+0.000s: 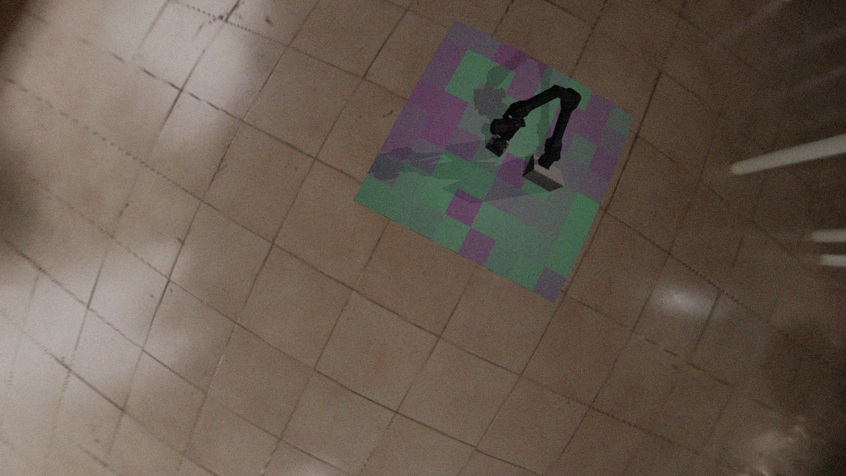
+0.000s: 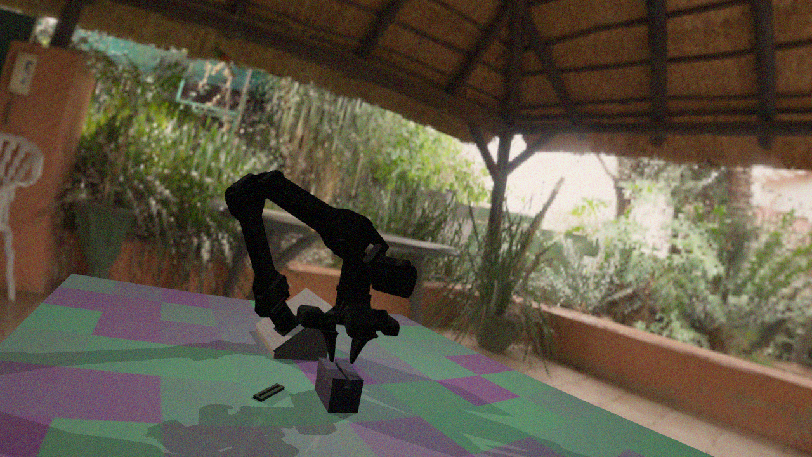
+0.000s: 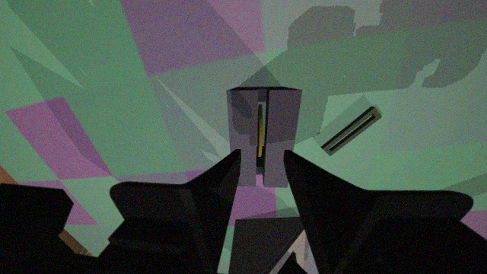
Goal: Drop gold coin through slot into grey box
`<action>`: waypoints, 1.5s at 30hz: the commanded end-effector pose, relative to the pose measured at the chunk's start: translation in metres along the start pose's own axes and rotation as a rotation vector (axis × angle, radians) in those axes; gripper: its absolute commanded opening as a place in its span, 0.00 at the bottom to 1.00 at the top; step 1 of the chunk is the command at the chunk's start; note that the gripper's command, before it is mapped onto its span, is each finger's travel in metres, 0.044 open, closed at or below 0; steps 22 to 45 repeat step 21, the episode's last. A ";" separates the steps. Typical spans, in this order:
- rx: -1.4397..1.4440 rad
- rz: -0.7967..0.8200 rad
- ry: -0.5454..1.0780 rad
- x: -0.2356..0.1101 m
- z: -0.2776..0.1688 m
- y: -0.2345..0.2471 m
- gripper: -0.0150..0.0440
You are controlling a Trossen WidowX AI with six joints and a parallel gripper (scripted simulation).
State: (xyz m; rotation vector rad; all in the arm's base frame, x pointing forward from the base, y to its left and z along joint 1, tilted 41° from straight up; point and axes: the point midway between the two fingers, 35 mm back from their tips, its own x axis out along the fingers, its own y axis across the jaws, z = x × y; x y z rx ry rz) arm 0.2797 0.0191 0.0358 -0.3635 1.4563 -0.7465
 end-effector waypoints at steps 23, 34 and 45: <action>-0.003 -0.004 0.000 -0.062 -0.003 -0.002 1.00; -0.003 -0.004 0.000 -0.062 -0.003 -0.002 1.00; -0.003 -0.004 0.000 -0.062 -0.003 -0.002 1.00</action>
